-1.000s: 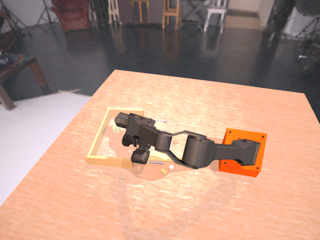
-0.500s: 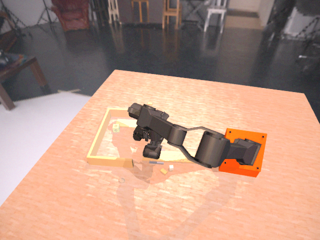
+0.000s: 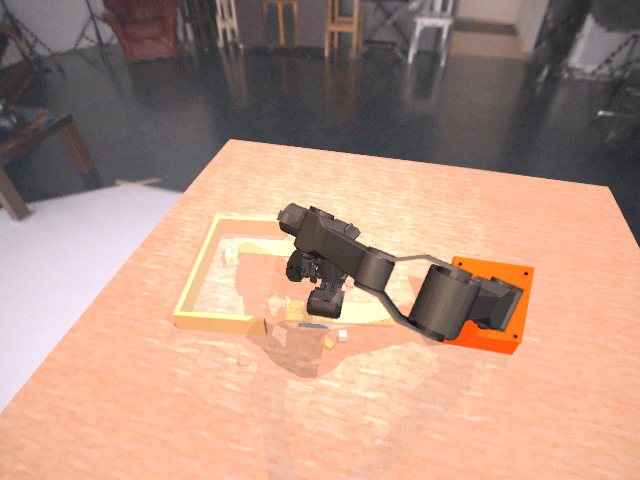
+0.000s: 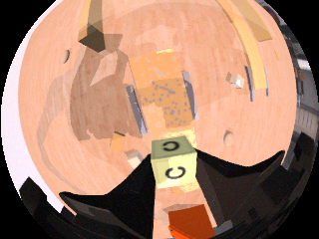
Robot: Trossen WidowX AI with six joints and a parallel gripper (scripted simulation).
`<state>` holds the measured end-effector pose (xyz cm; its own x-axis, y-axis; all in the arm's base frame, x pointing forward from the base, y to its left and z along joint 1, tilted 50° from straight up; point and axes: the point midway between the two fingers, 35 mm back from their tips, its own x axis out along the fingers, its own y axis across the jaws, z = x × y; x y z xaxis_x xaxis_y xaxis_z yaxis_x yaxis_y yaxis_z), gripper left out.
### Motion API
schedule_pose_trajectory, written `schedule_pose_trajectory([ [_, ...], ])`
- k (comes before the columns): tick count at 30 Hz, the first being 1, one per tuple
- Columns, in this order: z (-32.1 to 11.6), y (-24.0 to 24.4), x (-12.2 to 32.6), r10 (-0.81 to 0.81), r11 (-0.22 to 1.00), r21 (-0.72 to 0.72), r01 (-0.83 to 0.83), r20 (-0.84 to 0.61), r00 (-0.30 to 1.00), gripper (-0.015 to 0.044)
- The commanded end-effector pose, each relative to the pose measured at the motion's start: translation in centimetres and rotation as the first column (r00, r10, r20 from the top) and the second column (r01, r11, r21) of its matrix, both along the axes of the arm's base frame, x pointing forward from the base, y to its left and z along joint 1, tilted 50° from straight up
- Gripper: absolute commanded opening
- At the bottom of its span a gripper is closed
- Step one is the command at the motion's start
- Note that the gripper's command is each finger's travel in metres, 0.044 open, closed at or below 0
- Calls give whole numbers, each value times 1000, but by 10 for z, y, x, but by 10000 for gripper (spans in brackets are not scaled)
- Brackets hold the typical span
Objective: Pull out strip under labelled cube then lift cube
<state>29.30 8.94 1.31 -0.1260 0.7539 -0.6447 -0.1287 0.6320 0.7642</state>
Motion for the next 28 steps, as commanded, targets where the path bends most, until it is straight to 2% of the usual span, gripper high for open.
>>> schedule_pose_trajectory([
  [1,3,-4,-2,2,1000,-5,-2,11,1000,0],
  [7,23,-28,2,2,1000,-6,-2,11,1000,0],
  [28,24,-29,2,2,1000,-6,-2,11,1000,0],
])
